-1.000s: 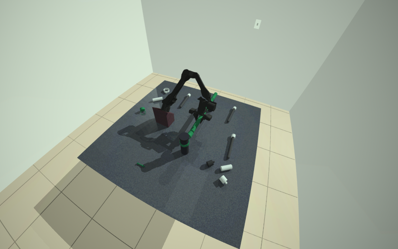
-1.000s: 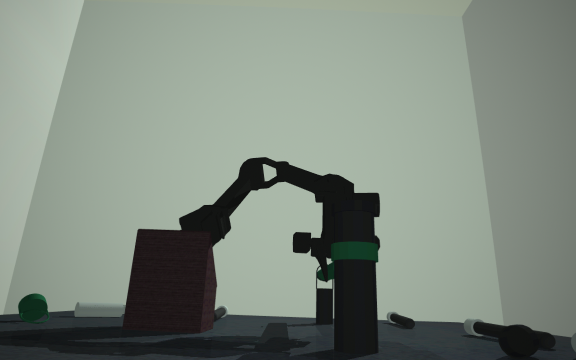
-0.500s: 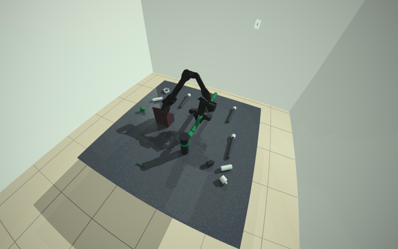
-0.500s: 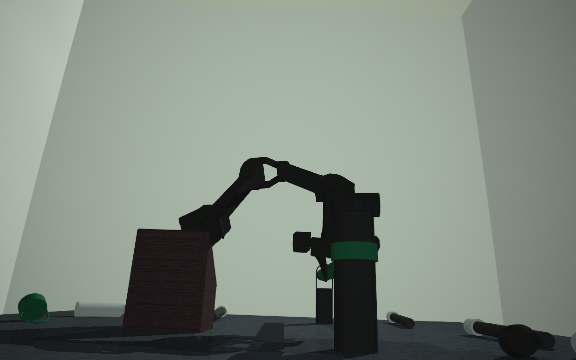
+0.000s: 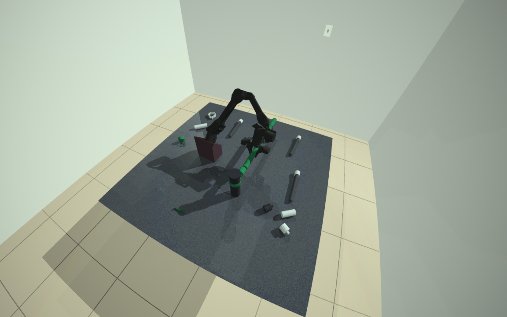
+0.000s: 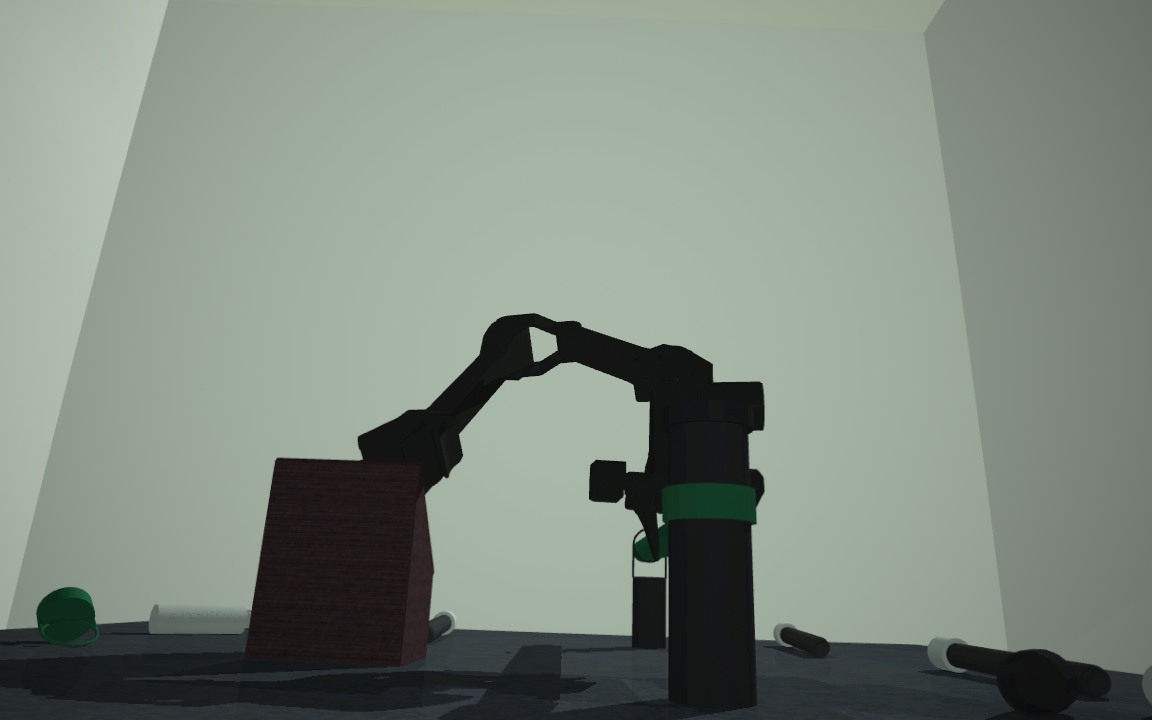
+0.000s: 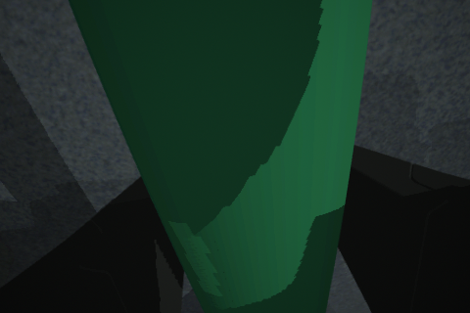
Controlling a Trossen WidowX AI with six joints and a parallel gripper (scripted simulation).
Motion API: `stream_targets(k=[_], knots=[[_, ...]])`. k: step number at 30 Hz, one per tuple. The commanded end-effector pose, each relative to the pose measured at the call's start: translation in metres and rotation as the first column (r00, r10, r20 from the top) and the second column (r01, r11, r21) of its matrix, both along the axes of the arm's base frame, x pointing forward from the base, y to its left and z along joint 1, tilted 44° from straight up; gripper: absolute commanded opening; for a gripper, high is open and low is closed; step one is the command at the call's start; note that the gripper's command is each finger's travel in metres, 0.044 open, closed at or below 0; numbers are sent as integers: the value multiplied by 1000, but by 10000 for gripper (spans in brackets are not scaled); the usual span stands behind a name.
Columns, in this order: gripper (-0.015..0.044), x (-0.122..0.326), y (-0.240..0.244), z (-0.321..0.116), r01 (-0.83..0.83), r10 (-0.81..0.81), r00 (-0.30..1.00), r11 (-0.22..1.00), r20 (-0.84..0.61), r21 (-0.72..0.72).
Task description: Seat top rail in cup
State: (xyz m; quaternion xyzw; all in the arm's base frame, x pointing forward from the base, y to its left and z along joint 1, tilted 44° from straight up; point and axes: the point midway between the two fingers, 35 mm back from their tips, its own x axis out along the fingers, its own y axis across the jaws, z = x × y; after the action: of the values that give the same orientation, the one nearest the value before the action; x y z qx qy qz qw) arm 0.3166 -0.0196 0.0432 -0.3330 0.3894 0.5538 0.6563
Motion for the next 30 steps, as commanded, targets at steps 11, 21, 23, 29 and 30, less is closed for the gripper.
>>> stream_targets(k=[11,21,23,29,30], knots=[[0,-3,-10,2,15,-15,1000,1000,3,-7],[0,-4,-16,-11,5,-5,1000,1000,0,-2],[0,-4,-17,-13,4,-4,1000,1000,0,-1],[0,-4,-17,-13,3,-3,1000,1000,-1,-1],[0,-4,-17,-13,3,-3,1000,1000,-1,-1]])
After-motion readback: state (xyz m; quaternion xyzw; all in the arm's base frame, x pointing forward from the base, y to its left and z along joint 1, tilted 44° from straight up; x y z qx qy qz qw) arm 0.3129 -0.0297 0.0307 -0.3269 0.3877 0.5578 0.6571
